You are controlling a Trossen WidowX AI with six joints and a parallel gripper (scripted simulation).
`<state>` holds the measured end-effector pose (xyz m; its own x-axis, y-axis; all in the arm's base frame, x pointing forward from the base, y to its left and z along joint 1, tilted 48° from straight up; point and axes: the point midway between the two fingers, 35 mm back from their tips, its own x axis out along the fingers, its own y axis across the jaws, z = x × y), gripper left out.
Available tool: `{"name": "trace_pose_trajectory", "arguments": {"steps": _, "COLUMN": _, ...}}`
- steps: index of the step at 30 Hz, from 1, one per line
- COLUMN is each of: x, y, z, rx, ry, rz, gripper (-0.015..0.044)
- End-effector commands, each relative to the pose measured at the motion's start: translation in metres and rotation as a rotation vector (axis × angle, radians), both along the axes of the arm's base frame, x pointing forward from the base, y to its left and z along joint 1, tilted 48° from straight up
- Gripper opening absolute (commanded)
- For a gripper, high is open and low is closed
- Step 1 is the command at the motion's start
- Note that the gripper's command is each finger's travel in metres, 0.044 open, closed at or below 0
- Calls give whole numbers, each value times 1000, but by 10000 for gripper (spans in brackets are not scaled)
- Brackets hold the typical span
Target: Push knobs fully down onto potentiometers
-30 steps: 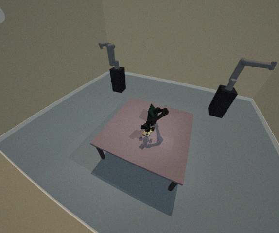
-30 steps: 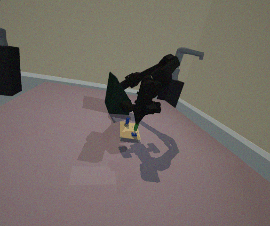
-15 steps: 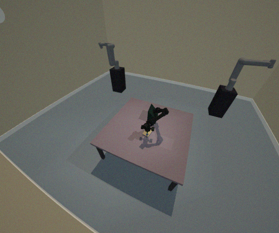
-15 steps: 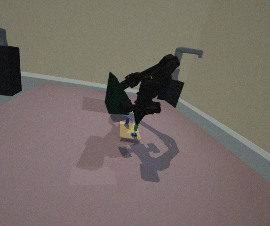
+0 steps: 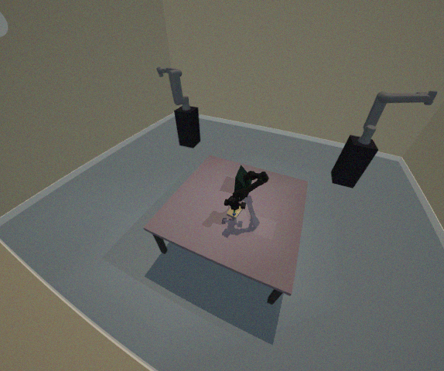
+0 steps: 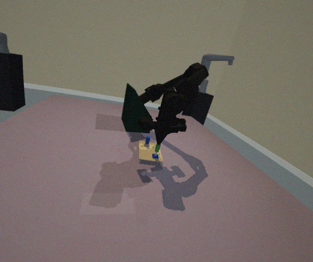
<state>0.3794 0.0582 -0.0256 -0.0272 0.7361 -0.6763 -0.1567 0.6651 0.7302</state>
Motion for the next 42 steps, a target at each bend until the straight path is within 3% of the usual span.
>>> {"name": "trace_pose_trajectory", "arguments": {"steps": 1, "x": 1, "y": 8, "z": -4, "rx": 1, "ry": -5, "rz": 13, "gripper": 0}}
{"name": "trace_pose_trajectory", "arguments": {"steps": 42, "x": 1, "y": 14, "z": -9, "rx": 1, "ry": -5, "rz": 13, "gripper": 0}}
